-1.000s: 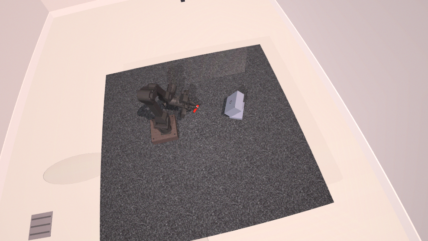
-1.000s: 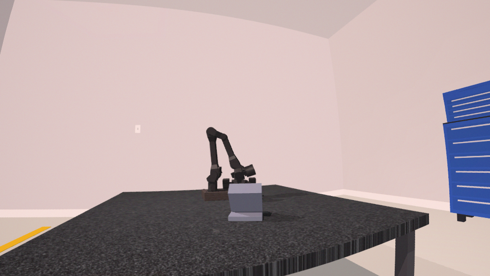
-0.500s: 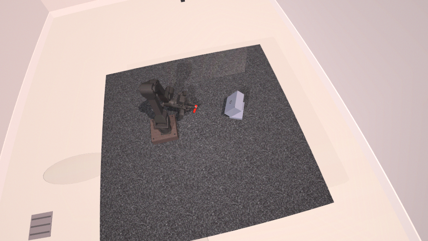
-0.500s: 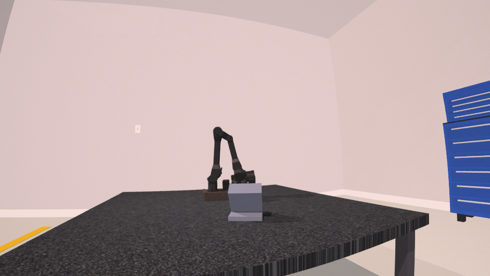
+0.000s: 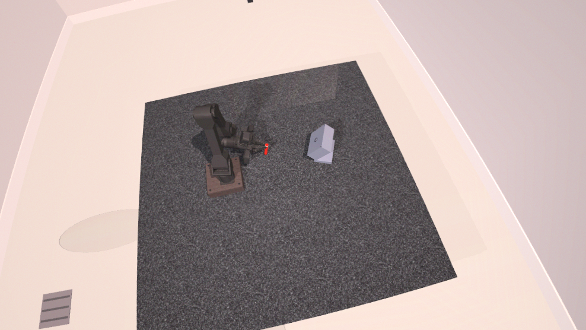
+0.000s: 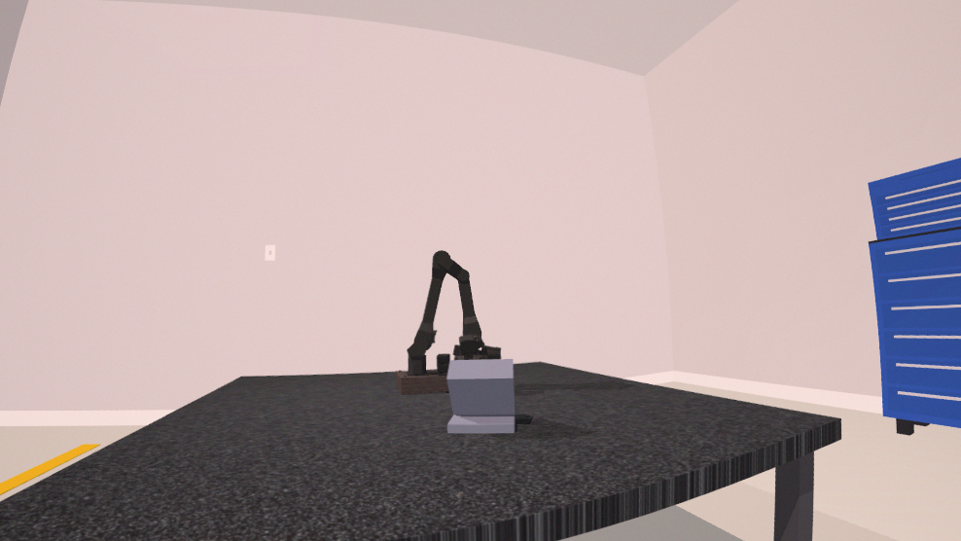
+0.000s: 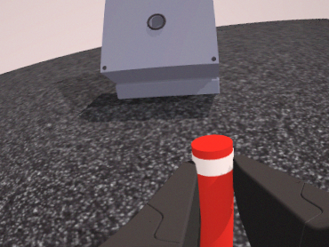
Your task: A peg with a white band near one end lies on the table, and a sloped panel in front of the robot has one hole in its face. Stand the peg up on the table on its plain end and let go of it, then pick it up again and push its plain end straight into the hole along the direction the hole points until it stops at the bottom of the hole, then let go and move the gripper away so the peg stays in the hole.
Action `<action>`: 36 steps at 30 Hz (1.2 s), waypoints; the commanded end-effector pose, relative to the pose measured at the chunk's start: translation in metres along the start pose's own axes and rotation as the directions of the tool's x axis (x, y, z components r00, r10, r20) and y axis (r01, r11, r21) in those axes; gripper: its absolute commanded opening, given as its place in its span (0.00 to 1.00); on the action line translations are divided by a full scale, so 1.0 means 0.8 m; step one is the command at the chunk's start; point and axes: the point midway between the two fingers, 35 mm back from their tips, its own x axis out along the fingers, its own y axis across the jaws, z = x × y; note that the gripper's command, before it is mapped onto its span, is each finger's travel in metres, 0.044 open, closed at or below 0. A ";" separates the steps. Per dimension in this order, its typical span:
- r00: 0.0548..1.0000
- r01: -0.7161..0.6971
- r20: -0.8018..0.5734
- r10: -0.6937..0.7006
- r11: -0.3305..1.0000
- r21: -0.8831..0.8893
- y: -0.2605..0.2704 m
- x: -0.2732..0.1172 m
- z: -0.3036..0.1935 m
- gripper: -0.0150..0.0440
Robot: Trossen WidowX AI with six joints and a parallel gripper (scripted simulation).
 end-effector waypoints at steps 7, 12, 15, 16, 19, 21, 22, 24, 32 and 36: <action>1.000 -0.001 -0.004 0.001 1.000 -0.004 0.000 -0.001 -0.002 0.34; 1.000 -0.002 -0.004 0.002 1.000 0.001 0.001 -0.001 -0.003 0.34; 1.000 -0.003 -0.004 0.003 1.000 0.003 0.001 -0.001 -0.004 0.34; 1.000 -0.003 -0.004 0.003 1.000 0.004 0.001 -0.001 -0.004 0.34; 1.000 -0.004 -0.004 0.004 1.000 0.006 0.002 -0.001 -0.005 0.34; 1.000 -0.004 -0.004 0.004 1.000 0.007 0.002 0.000 -0.006 0.34; 1.000 -0.004 -0.004 0.004 1.000 0.008 0.002 0.000 -0.006 0.34; 1.000 -0.005 -0.004 0.005 1.000 0.009 0.002 0.000 -0.006 0.34; 1.000 -0.005 -0.003 0.005 1.000 0.013 0.003 -0.003 -0.006 0.34; 1.000 -0.006 -0.003 0.006 1.000 0.015 0.003 -0.003 -0.006 0.34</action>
